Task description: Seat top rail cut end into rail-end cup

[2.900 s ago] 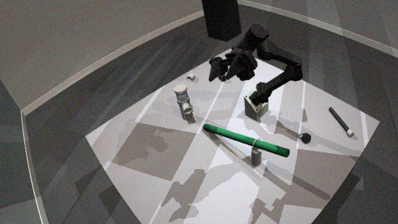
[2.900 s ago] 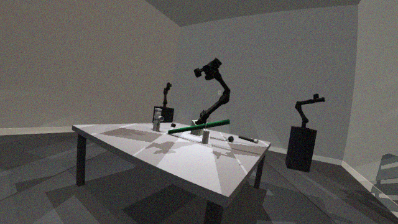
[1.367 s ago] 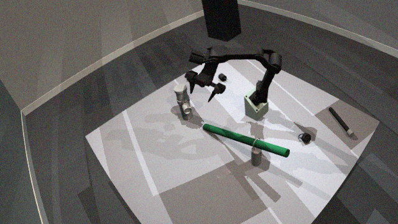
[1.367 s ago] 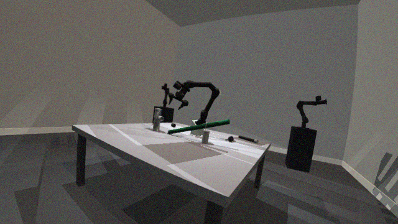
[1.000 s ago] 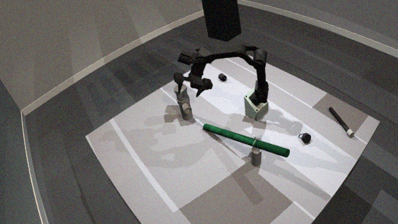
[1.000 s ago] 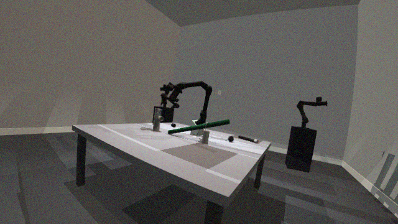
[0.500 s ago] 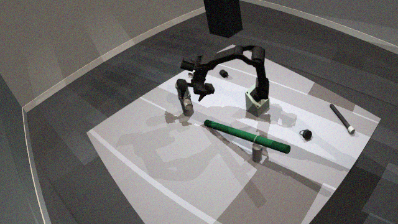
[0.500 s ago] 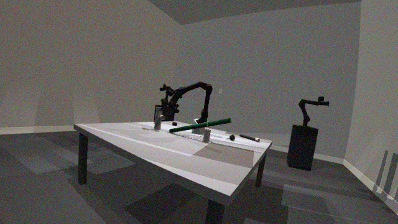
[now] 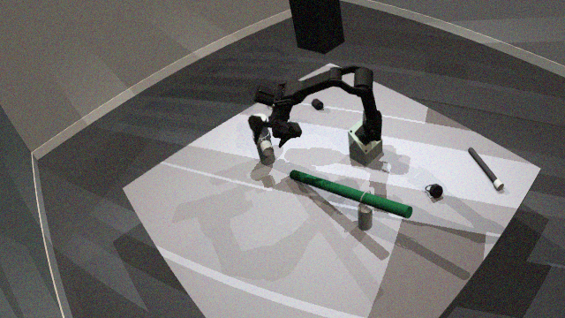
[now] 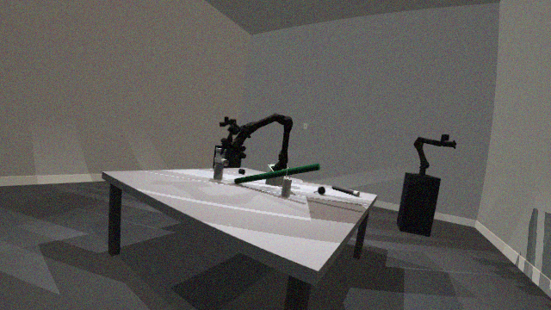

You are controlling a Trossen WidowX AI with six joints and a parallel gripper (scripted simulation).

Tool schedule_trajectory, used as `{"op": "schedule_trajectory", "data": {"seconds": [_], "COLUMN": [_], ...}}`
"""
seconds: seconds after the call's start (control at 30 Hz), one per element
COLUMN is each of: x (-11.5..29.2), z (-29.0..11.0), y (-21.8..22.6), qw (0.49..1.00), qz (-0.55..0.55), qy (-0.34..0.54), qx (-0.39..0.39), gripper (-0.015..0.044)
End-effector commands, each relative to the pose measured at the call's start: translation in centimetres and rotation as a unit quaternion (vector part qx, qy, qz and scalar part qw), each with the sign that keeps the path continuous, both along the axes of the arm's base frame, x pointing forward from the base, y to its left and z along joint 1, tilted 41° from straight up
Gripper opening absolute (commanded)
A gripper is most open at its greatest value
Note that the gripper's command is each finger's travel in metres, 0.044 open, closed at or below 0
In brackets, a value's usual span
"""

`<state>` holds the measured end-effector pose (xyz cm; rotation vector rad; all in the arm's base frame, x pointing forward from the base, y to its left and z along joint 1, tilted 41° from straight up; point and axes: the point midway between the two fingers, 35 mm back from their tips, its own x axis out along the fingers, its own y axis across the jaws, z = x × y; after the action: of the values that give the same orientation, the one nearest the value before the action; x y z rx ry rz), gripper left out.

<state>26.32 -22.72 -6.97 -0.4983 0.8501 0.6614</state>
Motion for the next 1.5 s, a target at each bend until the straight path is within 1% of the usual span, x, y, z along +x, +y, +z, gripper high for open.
{"op": "schedule_trajectory", "data": {"seconds": [0.0, 1.03, 1.4, 1.47], "x": [0.2, 2.4, 2.4, 2.4], "z": [-0.7, -4.4, -4.4, -4.4], "y": [0.4, 2.1, 2.1, 2.1], "qw": [1.0, 1.0, 1.0, 1.0], "qz": [0.0, 0.0, 0.0, 0.0], "qy": [0.003, 0.001, 0.001, 0.001], "qx": [0.005, 0.005, 0.005, 0.005], "gripper": [0.044, 0.044, 0.0151, 0.0138]}}
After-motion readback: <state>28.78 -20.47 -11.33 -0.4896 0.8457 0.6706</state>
